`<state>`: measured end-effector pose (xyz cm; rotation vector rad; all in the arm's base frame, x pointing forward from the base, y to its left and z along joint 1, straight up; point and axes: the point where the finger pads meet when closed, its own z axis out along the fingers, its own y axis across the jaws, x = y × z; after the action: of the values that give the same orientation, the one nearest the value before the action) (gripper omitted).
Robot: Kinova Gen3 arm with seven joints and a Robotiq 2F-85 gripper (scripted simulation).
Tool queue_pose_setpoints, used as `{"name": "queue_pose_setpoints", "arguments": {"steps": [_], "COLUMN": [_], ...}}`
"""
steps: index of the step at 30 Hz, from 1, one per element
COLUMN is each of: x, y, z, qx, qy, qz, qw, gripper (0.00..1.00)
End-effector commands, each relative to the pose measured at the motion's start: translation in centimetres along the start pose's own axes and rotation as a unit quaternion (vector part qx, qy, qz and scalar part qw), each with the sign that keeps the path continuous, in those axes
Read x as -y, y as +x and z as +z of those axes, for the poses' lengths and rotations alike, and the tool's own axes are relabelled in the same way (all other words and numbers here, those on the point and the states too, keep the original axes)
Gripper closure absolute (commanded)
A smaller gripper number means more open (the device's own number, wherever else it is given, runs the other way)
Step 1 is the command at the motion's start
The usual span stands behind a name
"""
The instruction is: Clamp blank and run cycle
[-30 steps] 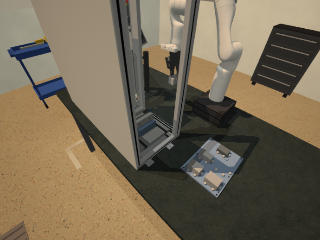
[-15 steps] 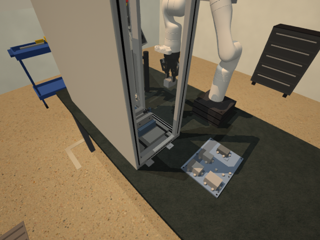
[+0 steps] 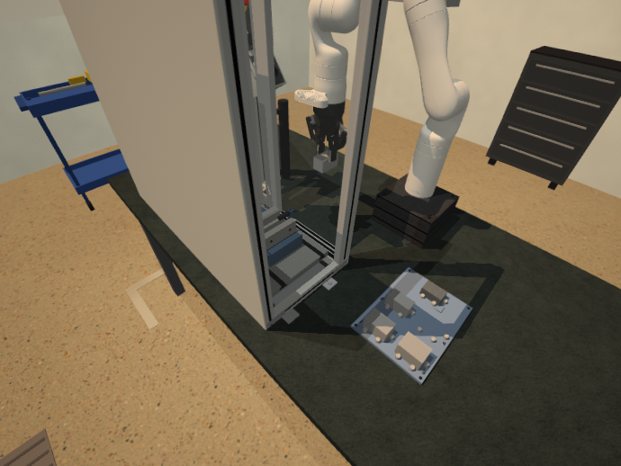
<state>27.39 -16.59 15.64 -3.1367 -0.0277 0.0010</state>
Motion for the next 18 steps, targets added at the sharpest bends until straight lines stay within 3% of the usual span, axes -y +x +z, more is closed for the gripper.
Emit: {"name": "queue_pose_setpoints", "arguments": {"steps": [1,3,15,18], "x": [0.2,0.3,0.3,0.5], "y": [2.9,4.9,4.9,7.8], "z": [0.4,0.7,0.7,1.1], "qx": [0.0,0.0,0.0,-0.001], "qy": [0.0,0.0,0.0,0.0], "qz": [0.0,0.0,0.0,0.0], "qw": [1.0,1.0,1.0,1.0], "gripper": [0.9,0.9,0.9,0.9]}}
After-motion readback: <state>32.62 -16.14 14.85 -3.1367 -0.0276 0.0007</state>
